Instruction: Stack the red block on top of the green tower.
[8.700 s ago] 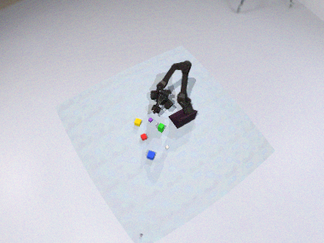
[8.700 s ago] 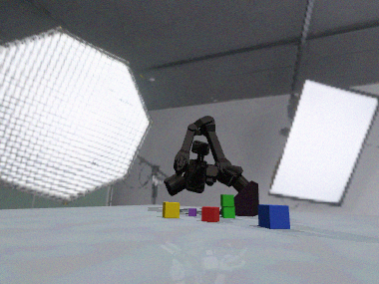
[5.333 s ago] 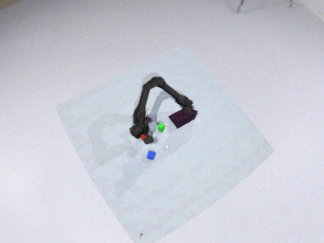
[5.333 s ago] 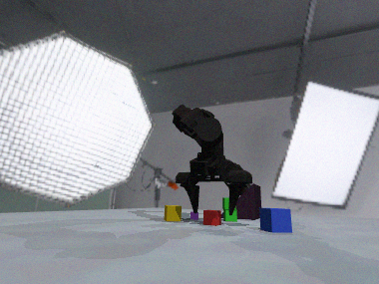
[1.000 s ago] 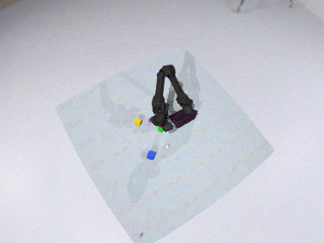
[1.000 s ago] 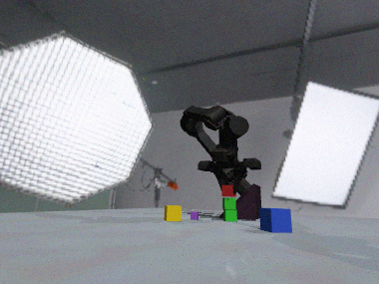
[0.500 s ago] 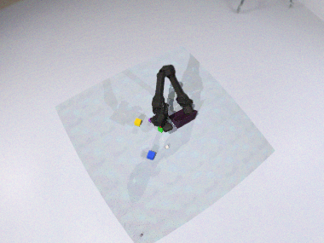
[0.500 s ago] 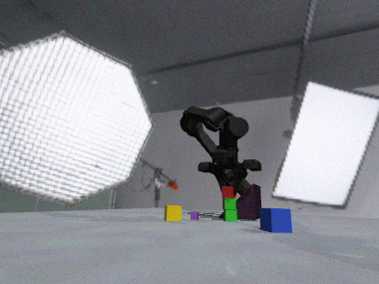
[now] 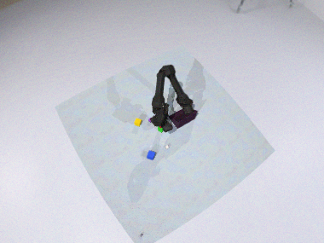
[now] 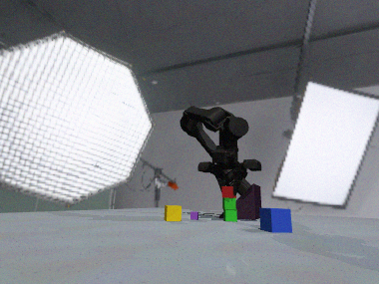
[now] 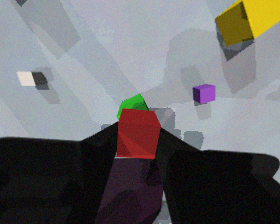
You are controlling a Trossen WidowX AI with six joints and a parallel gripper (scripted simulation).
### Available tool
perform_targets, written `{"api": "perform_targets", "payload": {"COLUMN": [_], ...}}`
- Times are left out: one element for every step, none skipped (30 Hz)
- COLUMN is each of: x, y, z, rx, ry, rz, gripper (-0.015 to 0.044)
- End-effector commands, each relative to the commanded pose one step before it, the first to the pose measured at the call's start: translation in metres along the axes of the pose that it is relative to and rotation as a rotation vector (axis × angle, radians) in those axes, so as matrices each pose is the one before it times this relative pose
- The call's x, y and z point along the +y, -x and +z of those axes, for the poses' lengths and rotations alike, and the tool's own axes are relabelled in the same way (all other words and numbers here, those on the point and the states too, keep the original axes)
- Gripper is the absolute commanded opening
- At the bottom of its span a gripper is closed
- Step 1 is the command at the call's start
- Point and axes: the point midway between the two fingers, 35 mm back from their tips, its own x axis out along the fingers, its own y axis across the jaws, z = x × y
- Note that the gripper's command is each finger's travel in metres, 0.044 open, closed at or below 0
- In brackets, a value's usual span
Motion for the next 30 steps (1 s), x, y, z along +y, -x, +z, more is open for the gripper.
{"api": "perform_targets", "payload": {"x": [-0.00014,0.0,0.0,0.0,0.0,0.0,0.0,0.0,0.0,0.0,0.0,0.0,0.0,0.0,0.0,0.0,0.0,0.0,0.0,0.0,0.0,0.0,0.0,0.0,0.0,0.0,0.0,0.0,0.0,0.0], "y": [-0.00036,0.0,0.0,0.0,0.0,0.0,0.0,0.0,0.0,0.0,0.0,0.0,0.0,0.0,0.0,0.0,0.0,0.0,0.0,0.0,0.0,0.0,0.0,0.0,0.0,0.0,0.0,0.0,0.0,0.0], "z": [-0.00048,0.0,0.0,0.0,0.0,0.0,0.0,0.0,0.0,0.0,0.0,0.0,0.0,0.0,0.0,0.0,0.0,0.0,0.0,0.0,0.0,0.0,0.0,0.0,0.0,0.0,0.0,0.0,0.0,0.0], "rx": [0.00172,0.0,0.0,0.0,0.0,0.0,0.0,0.0,0.0,0.0,0.0,0.0,0.0,0.0,0.0,0.0,0.0,0.0,0.0,0.0,0.0,0.0,0.0,0.0,0.0,0.0,0.0,0.0,0.0,0.0], "ry": [0.0007,0.0,0.0,0.0,0.0,0.0,0.0,0.0,0.0,0.0,0.0,0.0,0.0,0.0,0.0,0.0,0.0,0.0,0.0,0.0,0.0,0.0,0.0,0.0,0.0,0.0,0.0,0.0,0.0,0.0], "rz": [-0.00065,0.0,0.0,0.0,0.0,0.0,0.0,0.0,0.0,0.0,0.0,0.0,0.0,0.0,0.0,0.0,0.0,0.0,0.0,0.0,0.0,0.0,0.0,0.0,0.0,0.0,0.0,0.0,0.0,0.0], "gripper": [0.0079,0.0105,0.0131,0.0157,0.0184,0.021,0.0236,0.0262,0.0289,0.0315,0.0341,0.0368,0.0394,0.042,0.044,0.044,0.044,0.044,0.044,0.044,0.044,0.044,0.044,0.044,0.044,0.044,0.044,0.044,0.044,0.044]}}
